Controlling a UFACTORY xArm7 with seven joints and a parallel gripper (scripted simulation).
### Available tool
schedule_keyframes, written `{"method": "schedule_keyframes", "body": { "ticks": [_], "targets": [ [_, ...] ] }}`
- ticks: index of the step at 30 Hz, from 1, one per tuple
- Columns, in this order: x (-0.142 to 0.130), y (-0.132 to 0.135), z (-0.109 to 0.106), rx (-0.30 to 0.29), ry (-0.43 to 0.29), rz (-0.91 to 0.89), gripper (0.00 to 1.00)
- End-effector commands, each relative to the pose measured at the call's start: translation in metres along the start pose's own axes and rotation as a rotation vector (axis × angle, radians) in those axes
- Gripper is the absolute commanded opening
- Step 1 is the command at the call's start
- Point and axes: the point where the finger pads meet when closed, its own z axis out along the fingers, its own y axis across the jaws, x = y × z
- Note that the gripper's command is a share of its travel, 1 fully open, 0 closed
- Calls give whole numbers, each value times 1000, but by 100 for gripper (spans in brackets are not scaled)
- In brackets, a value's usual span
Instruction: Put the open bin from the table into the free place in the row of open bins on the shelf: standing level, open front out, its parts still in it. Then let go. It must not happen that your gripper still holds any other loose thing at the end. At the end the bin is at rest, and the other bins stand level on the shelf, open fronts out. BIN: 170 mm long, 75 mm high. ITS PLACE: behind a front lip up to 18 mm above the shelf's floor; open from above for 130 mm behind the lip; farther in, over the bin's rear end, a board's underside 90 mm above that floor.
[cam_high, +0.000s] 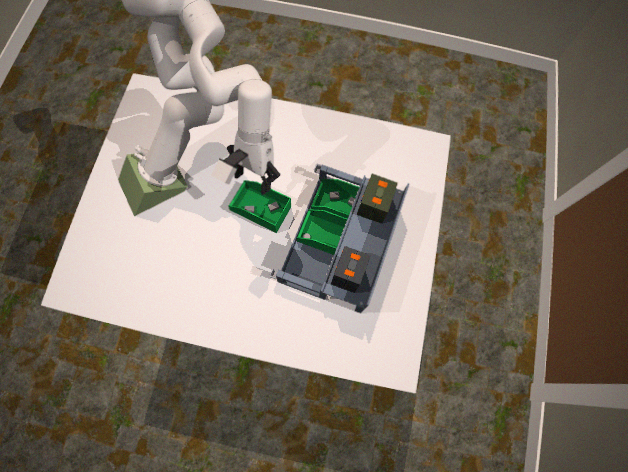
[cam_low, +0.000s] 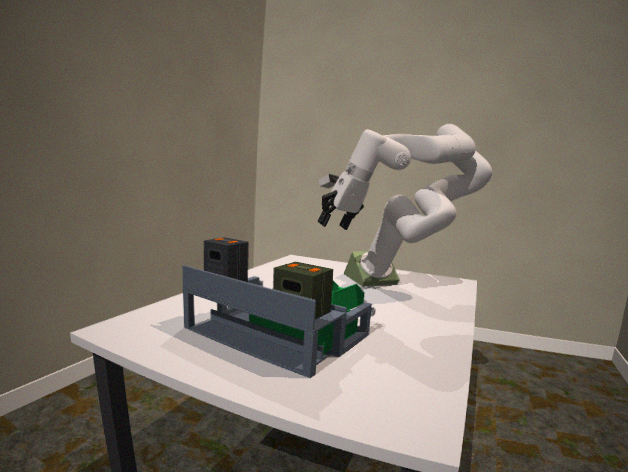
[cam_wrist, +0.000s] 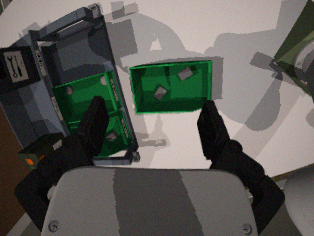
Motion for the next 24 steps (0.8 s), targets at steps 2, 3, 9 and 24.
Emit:
{"method": "schedule_keyframes", "body": {
  "ticks": [2, 3, 9, 24],
  "targets": [
    [4, -4, 0, -19, -95, 219, 100],
    [4, -4, 0, -19, -95, 219, 100],
    [4, -4, 0, -19, -95, 219, 100],
    [6, -6, 1, -43, -198, 454, 100]
  ]
}}
